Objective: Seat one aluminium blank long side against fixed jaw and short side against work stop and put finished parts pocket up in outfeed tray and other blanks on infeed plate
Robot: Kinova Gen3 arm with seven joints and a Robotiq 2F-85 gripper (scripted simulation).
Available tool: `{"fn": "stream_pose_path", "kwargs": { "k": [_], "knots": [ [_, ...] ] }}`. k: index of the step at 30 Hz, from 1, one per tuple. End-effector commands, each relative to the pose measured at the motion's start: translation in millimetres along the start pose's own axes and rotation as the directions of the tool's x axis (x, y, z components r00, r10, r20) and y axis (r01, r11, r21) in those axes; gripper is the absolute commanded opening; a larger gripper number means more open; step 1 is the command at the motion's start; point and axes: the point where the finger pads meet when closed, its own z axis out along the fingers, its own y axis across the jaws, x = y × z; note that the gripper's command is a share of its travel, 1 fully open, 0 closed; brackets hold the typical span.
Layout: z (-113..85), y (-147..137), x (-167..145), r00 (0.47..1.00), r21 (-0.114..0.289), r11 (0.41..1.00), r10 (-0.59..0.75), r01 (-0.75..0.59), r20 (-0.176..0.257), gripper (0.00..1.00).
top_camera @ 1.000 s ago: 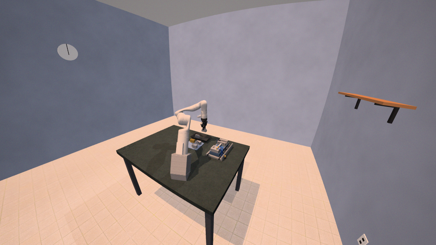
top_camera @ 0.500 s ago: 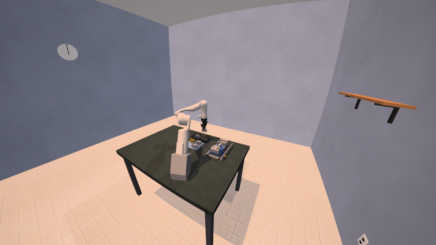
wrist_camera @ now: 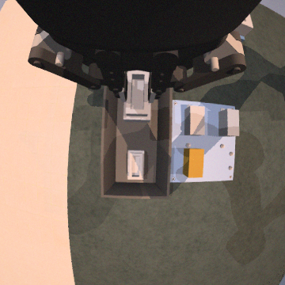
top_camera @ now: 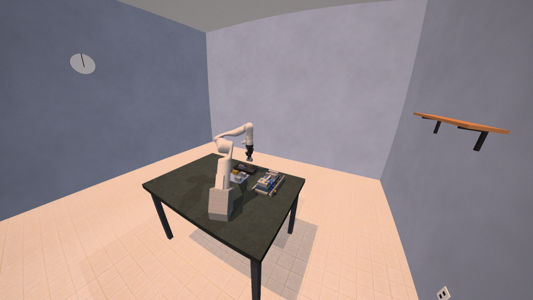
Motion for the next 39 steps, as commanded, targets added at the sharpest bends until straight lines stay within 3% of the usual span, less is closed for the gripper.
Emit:
{"fn": "stream_pose_path", "kwargs": {
  "k": [1, 26, 39],
  "knots": [
    [-0.6, 0.4, 0.1, 1.000, -0.002, 1.000, 0.000, 0.000, 0.000, 0.00],
    [14.2, 0.5, 0.0, 1.000, -0.001, 1.000, 0.001, -0.001, 0.000, 0.00],
    [36.8, 0.6, 0.0, 1.000, -0.001, 1.000, 0.001, -0.001, 0.000, 0.00]
  ]
}}
